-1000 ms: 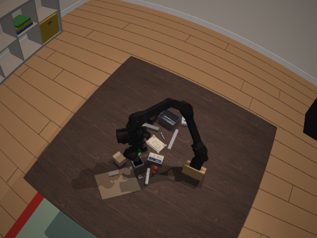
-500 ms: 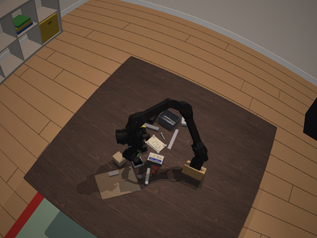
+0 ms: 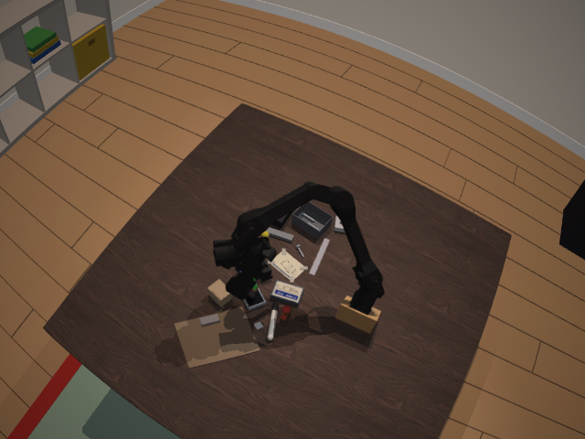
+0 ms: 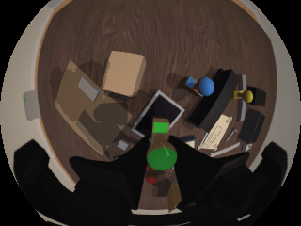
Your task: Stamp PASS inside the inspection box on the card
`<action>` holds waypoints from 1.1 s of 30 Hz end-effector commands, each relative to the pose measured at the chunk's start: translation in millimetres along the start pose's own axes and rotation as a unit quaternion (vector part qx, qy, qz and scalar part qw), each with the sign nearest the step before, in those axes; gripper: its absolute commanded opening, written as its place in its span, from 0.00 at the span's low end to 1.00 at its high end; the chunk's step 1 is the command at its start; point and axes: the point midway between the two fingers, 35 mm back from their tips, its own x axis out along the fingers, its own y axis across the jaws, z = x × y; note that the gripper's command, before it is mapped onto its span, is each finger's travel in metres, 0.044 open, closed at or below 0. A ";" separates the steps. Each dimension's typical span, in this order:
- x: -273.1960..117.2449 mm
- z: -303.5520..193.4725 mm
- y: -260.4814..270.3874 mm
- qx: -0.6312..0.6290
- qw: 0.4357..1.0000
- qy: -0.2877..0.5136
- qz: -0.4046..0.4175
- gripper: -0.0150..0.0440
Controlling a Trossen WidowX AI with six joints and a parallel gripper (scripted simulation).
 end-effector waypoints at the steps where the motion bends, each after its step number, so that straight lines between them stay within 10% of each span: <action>1: 3.1 0.2 0.0 -0.003 1.000 -0.001 -0.001 0.25; 33: 24.3 0.1 -0.7 -0.004 1.000 -0.002 -0.001 0.25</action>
